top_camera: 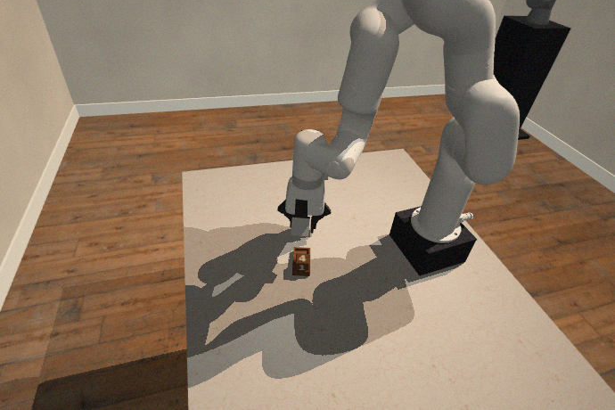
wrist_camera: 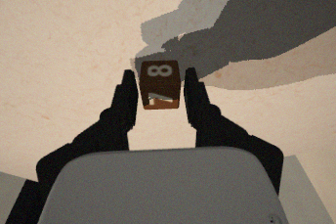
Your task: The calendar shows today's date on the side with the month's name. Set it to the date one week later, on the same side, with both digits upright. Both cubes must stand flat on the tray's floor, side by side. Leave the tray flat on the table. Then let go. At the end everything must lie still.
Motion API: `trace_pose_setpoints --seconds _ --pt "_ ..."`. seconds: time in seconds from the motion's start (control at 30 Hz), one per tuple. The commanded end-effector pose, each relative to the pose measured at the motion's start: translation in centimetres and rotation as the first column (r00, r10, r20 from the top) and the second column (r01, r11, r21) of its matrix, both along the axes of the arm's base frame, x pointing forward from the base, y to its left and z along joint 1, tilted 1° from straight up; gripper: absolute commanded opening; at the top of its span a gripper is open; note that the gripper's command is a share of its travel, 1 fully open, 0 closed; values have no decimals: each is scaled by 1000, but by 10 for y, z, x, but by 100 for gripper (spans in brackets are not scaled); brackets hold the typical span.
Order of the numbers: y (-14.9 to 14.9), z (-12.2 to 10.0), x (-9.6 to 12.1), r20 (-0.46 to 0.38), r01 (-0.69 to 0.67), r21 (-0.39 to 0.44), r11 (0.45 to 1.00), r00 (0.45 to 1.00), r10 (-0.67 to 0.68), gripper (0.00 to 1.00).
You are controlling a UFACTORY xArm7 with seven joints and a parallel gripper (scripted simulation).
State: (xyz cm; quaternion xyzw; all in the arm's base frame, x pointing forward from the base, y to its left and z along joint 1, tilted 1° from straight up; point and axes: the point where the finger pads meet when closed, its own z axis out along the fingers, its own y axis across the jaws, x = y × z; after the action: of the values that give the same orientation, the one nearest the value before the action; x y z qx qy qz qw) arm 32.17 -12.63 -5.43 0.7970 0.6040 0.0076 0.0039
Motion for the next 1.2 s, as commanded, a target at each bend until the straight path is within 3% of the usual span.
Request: trace_pose_setpoints --seconds 0.0,0.03,0.07,1.17 --pt "0 1 1 3 0 -1 1000 1000 0 49" --pt "0 1 1 3 0 -1 1000 1000 0 49" --pt "0 1 1 3 0 -1 1000 1000 0 29" --pt "0 1 1 3 0 -1 1000 1000 0 29"
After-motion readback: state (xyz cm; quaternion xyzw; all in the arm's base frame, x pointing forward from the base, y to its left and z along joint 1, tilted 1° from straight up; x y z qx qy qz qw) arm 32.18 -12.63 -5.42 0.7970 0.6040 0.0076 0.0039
